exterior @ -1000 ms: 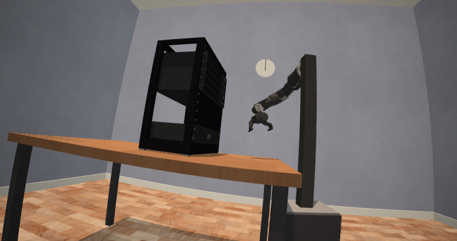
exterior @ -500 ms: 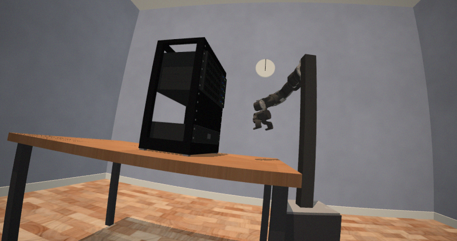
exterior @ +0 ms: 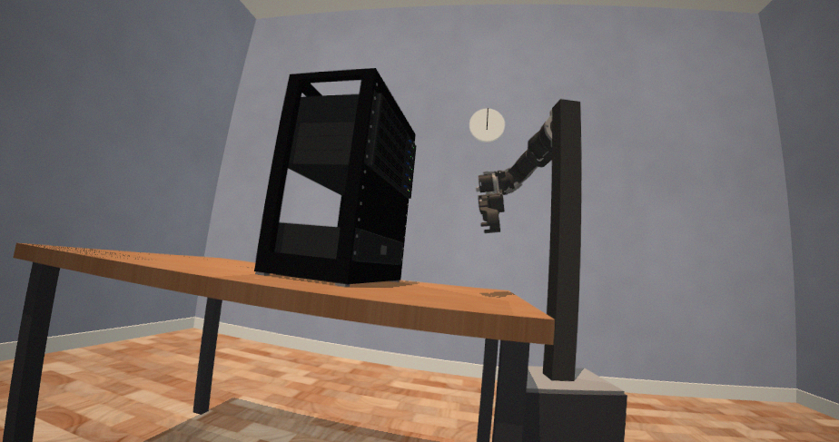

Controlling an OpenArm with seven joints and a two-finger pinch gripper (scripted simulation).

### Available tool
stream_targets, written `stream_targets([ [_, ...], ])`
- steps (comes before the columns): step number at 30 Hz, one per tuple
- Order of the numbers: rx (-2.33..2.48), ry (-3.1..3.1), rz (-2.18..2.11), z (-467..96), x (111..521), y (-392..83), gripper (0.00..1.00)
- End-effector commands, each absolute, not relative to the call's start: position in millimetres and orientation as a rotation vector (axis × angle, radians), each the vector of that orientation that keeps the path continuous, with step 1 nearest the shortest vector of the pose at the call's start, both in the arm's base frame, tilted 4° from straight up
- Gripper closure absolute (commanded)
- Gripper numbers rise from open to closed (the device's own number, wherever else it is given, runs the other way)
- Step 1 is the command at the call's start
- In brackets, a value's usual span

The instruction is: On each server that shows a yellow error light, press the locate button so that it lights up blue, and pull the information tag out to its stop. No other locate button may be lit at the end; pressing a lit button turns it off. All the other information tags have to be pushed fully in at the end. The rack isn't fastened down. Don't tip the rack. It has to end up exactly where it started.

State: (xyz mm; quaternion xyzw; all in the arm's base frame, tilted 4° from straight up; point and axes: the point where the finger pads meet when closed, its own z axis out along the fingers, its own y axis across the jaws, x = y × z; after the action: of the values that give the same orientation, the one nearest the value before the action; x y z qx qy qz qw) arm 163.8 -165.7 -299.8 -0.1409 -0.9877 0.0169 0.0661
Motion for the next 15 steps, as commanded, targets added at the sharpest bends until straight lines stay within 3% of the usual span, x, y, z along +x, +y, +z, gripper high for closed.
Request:
stream_targets([
  [1, -0.405, -2.993, 0.074, -299.1, 165.1, -167.6, 0.0],
  [15, -0.091, -3.109, 0.025, -285.1, 161.4, -133.2, 0.0],
])
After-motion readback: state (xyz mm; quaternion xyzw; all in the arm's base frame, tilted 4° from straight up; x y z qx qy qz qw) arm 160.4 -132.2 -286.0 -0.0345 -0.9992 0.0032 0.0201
